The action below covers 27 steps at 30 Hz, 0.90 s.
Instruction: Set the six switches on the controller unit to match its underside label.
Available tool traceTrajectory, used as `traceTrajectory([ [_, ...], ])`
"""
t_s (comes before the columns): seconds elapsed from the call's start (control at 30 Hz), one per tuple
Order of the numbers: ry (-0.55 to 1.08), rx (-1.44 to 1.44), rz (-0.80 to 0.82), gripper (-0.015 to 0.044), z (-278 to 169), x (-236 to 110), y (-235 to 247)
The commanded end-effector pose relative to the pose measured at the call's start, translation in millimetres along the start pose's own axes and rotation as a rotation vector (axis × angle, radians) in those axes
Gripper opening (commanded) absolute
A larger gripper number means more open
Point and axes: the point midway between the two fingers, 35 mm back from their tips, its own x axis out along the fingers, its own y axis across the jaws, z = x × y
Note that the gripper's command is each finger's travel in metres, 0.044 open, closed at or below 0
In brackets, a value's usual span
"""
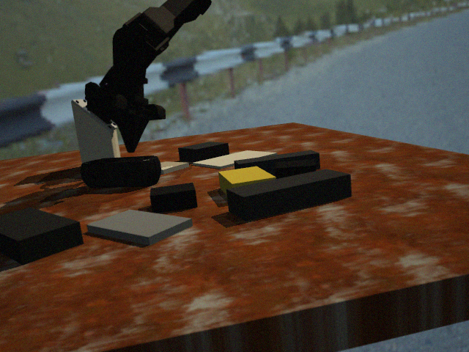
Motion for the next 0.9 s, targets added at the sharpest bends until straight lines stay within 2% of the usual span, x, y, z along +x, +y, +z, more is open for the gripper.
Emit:
traceTrajectory([
  [0.0, 0.000, -0.004, -0.006, 0.0000, -0.4, -5.1, -2.3],
  [0.2, -0.005, 0.001, -0.006, 0.0000, 0.9, -2.8, -1.9],
  [0.57, -0.013, -0.010, -0.197, 0.0289, 51.1, -25.1, 54.5],
  [0.73, -0.003, -0.010, -0.210, 0.0420, 55.1, -26.9, 57.9],
  [0.77, -0.003, -0.010, -0.210, 0.0440, 55.1, -26.9, 57.9],
  [0.87, -0.004, -0.010, -0.210, 0.0440, 55.1, -24.5, 57.7],
])
